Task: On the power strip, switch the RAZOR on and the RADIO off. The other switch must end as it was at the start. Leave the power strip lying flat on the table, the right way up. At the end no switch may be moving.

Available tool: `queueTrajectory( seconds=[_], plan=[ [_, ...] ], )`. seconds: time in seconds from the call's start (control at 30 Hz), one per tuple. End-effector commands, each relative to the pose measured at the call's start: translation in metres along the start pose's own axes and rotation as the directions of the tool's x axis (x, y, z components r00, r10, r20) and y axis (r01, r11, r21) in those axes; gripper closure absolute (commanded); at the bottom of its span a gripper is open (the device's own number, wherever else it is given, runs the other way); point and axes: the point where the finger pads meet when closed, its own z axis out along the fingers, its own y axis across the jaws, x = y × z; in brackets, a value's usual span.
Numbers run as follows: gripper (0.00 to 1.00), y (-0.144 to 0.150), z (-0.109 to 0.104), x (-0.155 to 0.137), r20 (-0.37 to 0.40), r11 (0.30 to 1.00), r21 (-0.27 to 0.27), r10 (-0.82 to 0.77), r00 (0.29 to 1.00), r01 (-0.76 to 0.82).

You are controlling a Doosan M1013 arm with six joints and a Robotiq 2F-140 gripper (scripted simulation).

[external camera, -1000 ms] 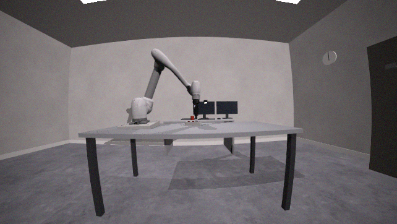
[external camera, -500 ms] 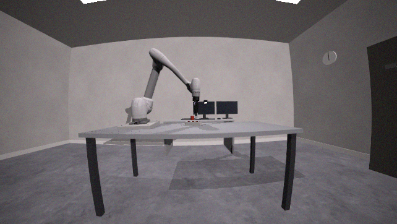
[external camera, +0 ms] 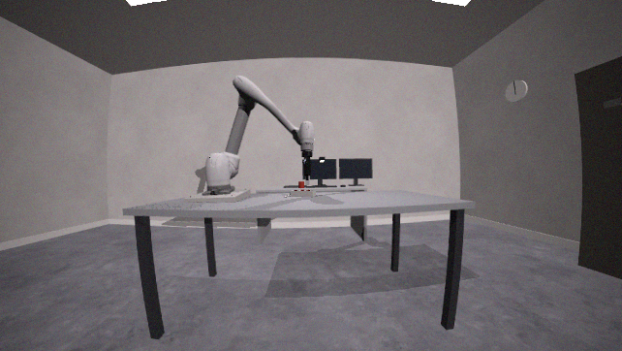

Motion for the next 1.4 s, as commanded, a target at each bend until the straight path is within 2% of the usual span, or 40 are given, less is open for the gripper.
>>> queueTrajectory(
  seconds=[0.0, 0.2, 0.23, 0.5, 0.83, 0.9, 1.1, 1.37],
  plan=[
    [1.0, 0.0, 0.0, 0.0, 0.0, 1.0, 0.0, 0.0, 1.0, 0.0],
    [1.0, 0.0, 0.0, 0.0, 0.0, 1.0, 0.0, 0.0, 1.0, 0.0],
    [0.0, 0.0, 0.0, 0.0, 0.0, 1.0, 0.0, 0.0, 1.0, 0.0],
    [0.0, 0.0, -0.007, 0.0, 0.0, 1.0, 0.0, 0.0, 1.0, 0.0],
    [0.0, 0.0, -0.052, 0.0, 0.0, 1.0, 0.0, 0.0, 1.0, 0.0],
    [0.0, 0.0, -0.052, 0.0, 0.0, 1.0, 0.0, 0.0, 1.0, 0.0],
    [0.0, 0.0, -0.077, 0.0, 0.0, 1.0, 0.0, 0.0, 1.0, 0.0],
    [0.0, 0.0, -0.084, 0.0, 0.0, 1.0, 0.0, 0.0, 1.0, 0.0]
  ],
)
